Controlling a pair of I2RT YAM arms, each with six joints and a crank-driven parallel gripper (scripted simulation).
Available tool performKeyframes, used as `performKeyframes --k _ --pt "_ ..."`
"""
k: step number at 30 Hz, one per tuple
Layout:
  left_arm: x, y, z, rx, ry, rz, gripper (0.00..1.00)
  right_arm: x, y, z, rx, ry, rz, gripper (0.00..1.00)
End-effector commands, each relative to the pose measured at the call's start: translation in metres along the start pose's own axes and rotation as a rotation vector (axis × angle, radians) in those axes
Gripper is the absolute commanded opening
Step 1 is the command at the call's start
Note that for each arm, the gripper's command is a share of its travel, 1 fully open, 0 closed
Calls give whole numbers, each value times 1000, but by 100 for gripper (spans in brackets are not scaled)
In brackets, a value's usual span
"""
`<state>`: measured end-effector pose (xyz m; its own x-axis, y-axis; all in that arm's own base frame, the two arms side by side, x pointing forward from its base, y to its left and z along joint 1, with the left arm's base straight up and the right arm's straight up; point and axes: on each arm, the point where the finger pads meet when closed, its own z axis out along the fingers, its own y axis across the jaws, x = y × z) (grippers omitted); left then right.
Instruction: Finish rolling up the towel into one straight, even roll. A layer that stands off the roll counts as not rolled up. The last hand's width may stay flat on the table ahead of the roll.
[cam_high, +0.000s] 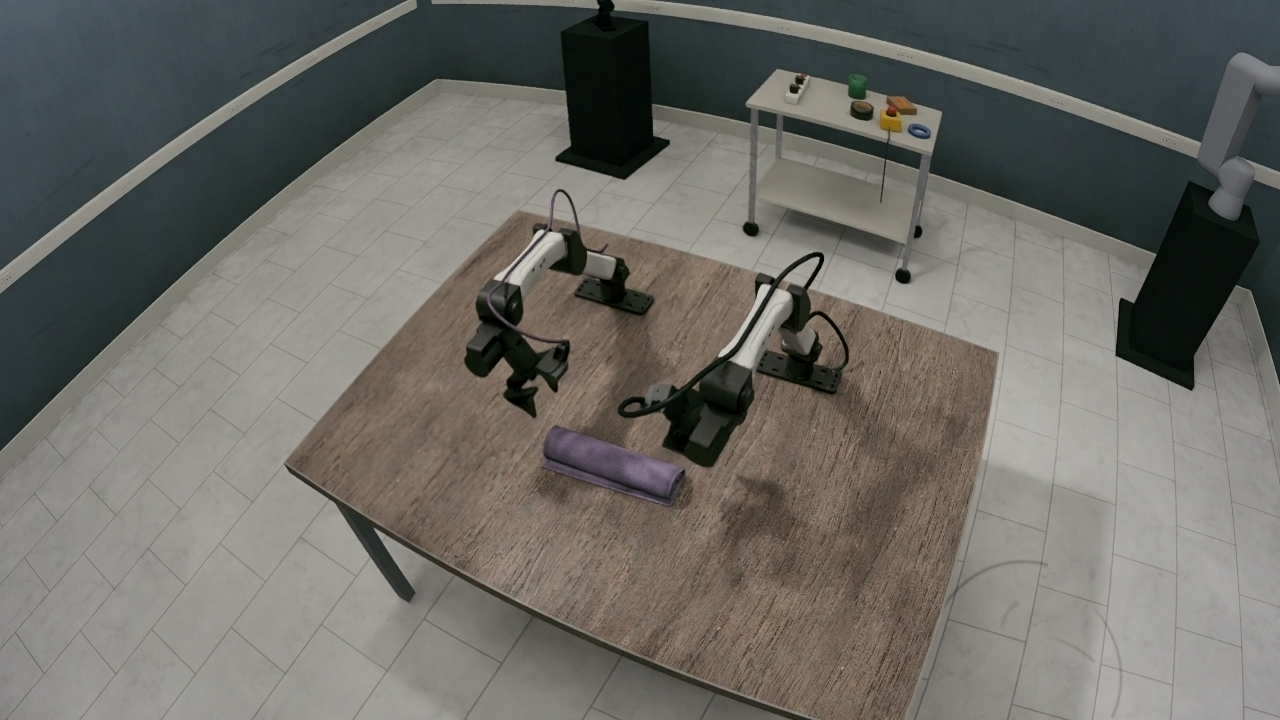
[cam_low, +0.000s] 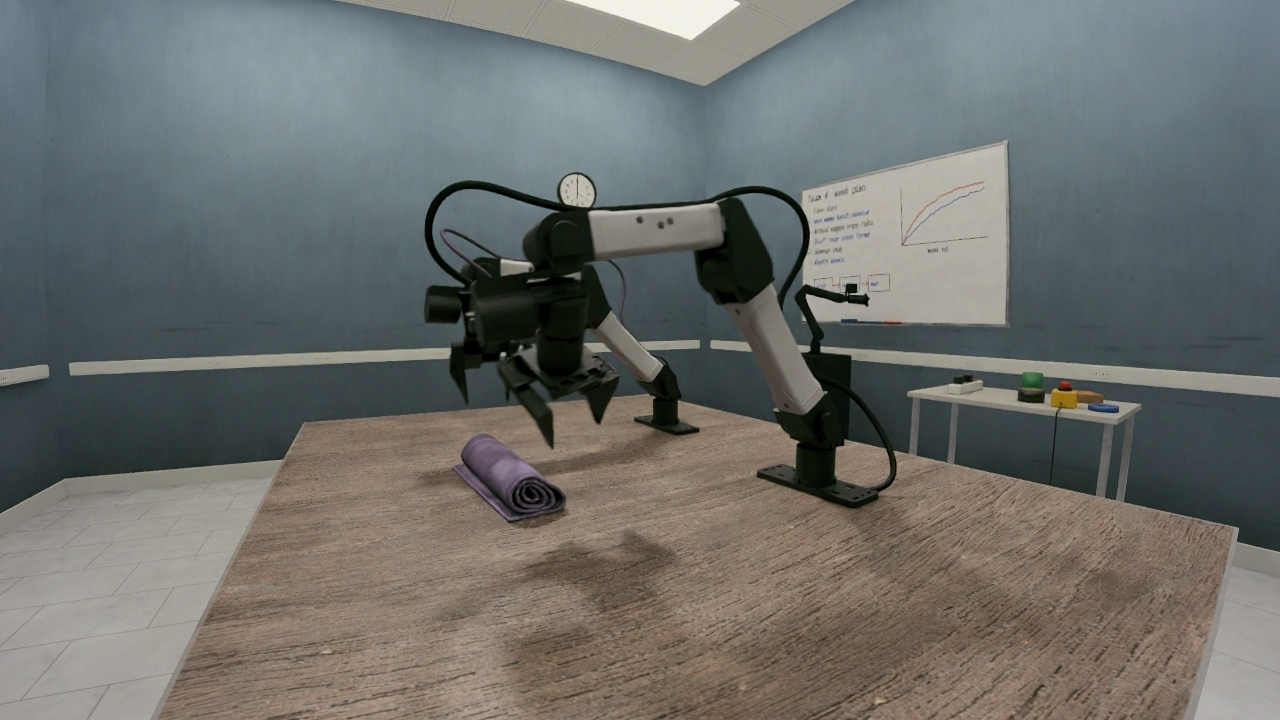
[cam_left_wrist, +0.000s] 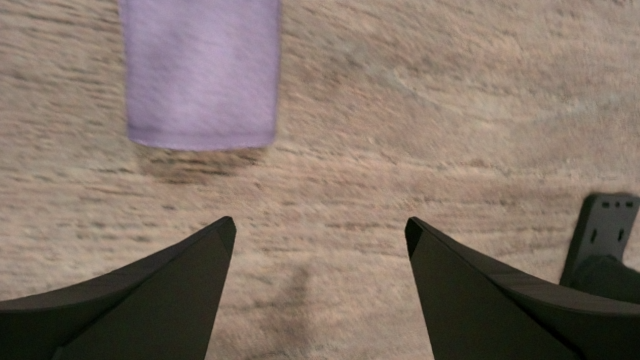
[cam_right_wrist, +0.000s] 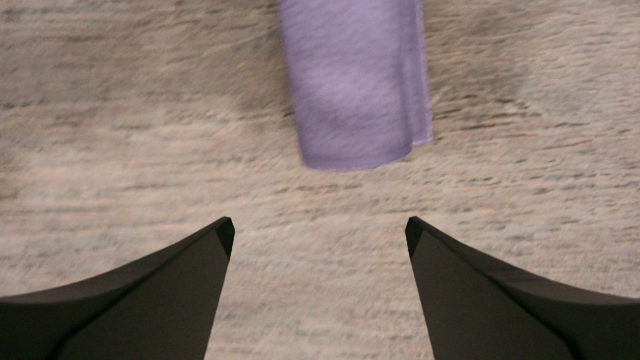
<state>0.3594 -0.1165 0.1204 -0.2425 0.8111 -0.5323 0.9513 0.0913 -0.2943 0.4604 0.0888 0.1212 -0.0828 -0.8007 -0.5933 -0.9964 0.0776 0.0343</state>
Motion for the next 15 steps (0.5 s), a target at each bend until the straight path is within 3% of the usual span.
performKeyframes --k 1,13,15 --pt "6 -25 -17 -49 56 71 85 7 18 -23 -140 80 -65 85" --pt "39 -115 -55 -379 139 205 85 20 86 -80 108 149 -253 85" --pt "39 -115 -55 -379 139 205 85 20 86 -80 108 149 -253 85"
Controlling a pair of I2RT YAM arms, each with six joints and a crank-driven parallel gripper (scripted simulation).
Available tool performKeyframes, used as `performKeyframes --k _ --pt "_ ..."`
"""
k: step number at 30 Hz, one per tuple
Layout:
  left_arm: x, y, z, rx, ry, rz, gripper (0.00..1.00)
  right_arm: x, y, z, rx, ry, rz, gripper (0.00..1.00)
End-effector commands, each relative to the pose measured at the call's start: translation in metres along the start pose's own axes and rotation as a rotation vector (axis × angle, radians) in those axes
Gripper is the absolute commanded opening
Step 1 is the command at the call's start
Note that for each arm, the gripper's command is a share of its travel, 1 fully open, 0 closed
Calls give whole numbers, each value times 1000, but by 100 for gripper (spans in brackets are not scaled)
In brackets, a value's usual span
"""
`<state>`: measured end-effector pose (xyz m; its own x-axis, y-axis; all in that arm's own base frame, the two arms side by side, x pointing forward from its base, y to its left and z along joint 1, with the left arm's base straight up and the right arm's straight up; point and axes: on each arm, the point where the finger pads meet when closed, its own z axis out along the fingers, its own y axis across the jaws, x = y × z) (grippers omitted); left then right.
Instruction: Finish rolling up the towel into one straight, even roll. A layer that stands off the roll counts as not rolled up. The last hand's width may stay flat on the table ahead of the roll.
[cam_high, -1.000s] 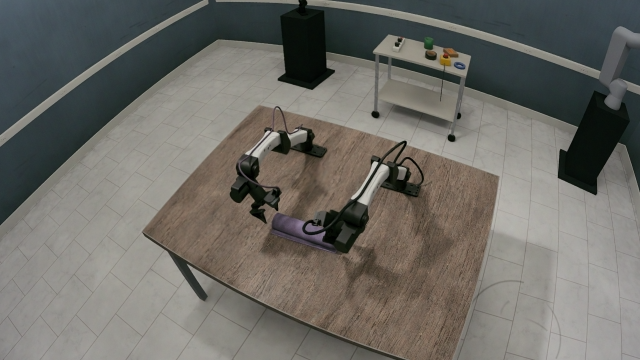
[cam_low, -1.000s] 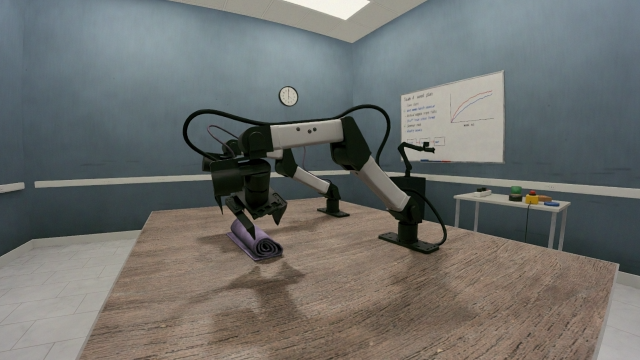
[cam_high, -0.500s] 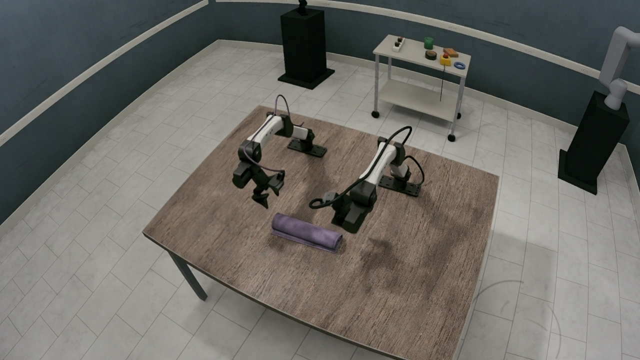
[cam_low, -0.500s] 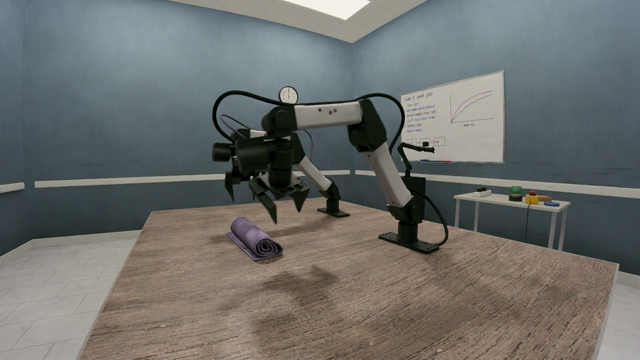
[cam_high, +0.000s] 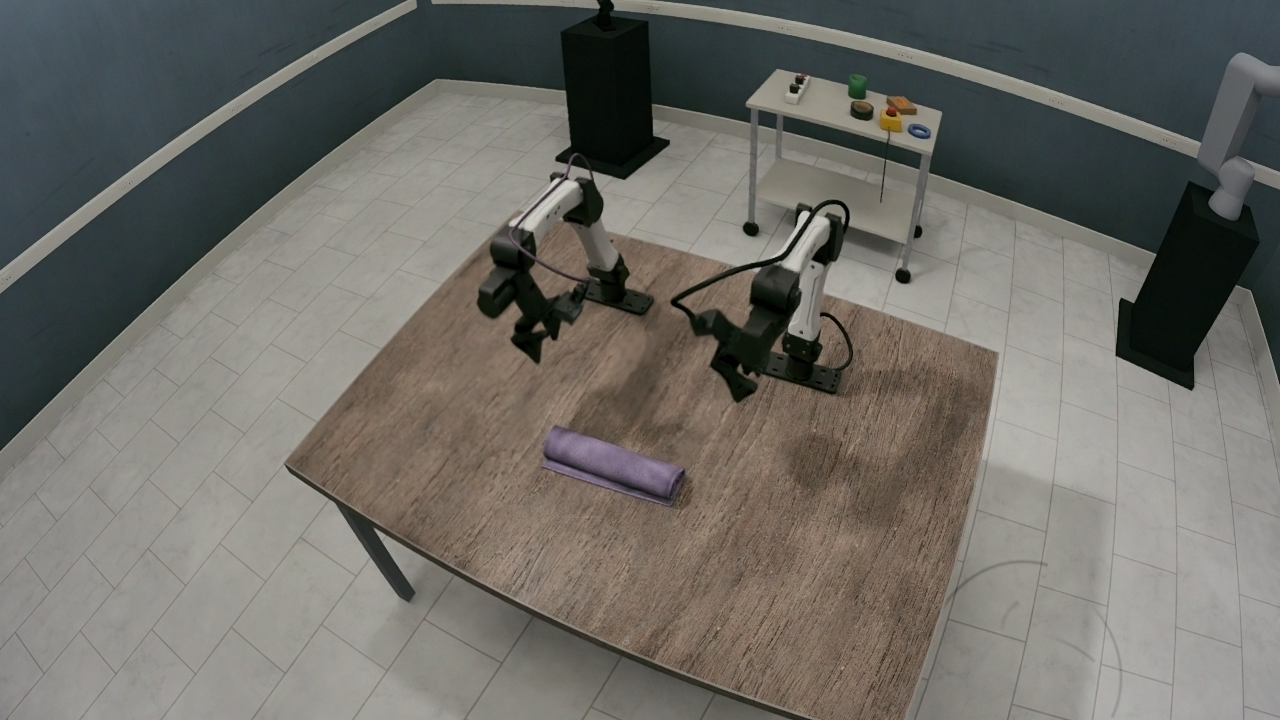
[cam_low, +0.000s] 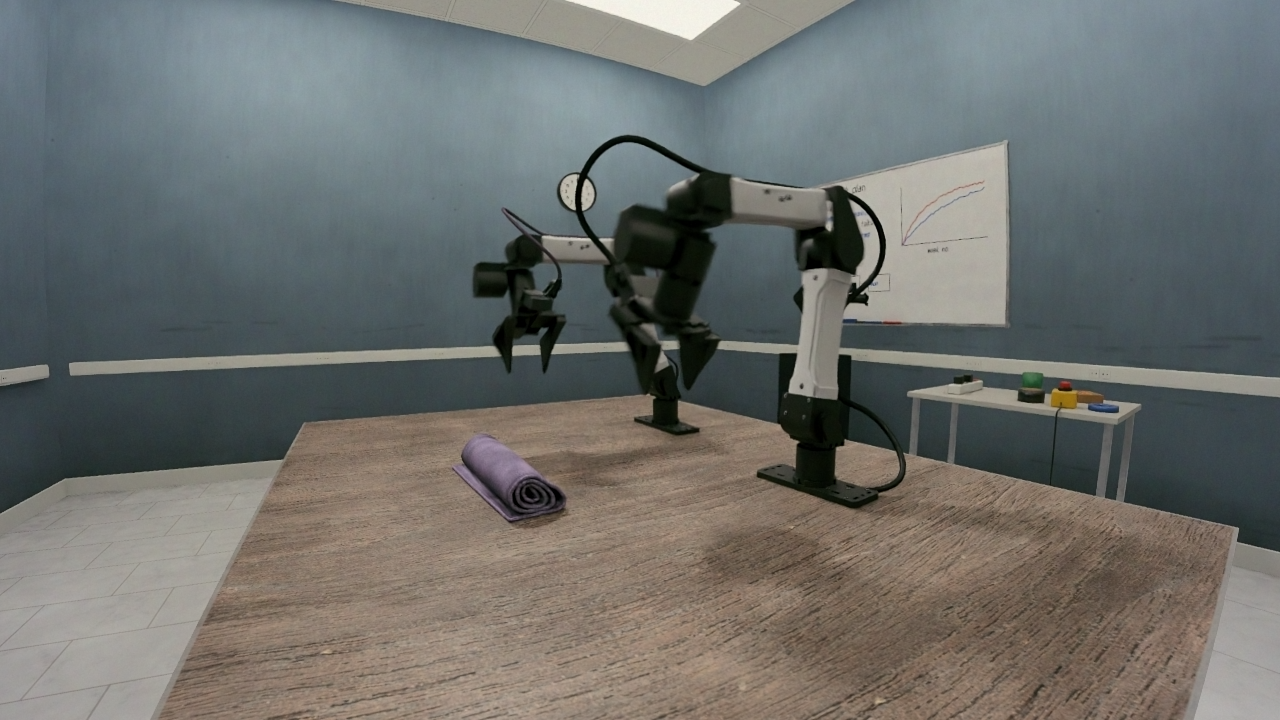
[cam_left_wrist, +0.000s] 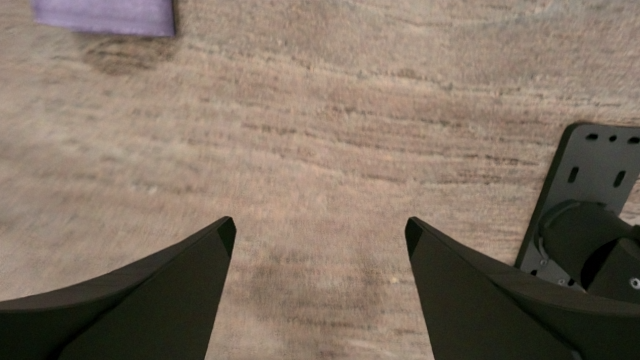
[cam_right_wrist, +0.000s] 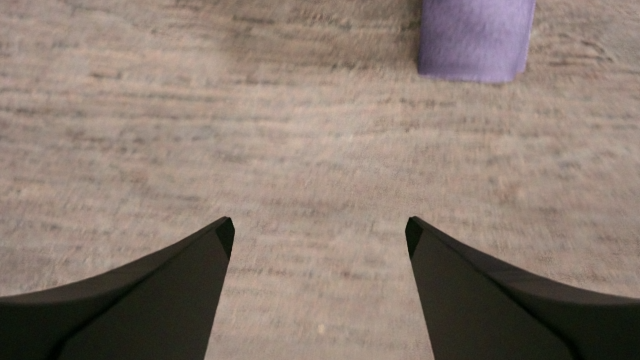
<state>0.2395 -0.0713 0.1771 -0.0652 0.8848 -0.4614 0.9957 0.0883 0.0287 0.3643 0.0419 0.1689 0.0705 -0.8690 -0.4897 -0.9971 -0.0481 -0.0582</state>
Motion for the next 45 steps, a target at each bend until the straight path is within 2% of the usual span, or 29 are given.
performKeyframes --k 1,15,23,45 --pt "8 5 -7 -127 40 41 85 6 -1 -15 123 42 -105 85" --pt "29 -68 -60 -419 123 155 85 15 60 -65 347 119 -258 85" --pt "32 -79 -68 -464 136 172 85 16 70 -72 382 131 -282 85" --pt "32 -79 -68 -465 136 173 85 16 70 -72 383 132 -282 85"
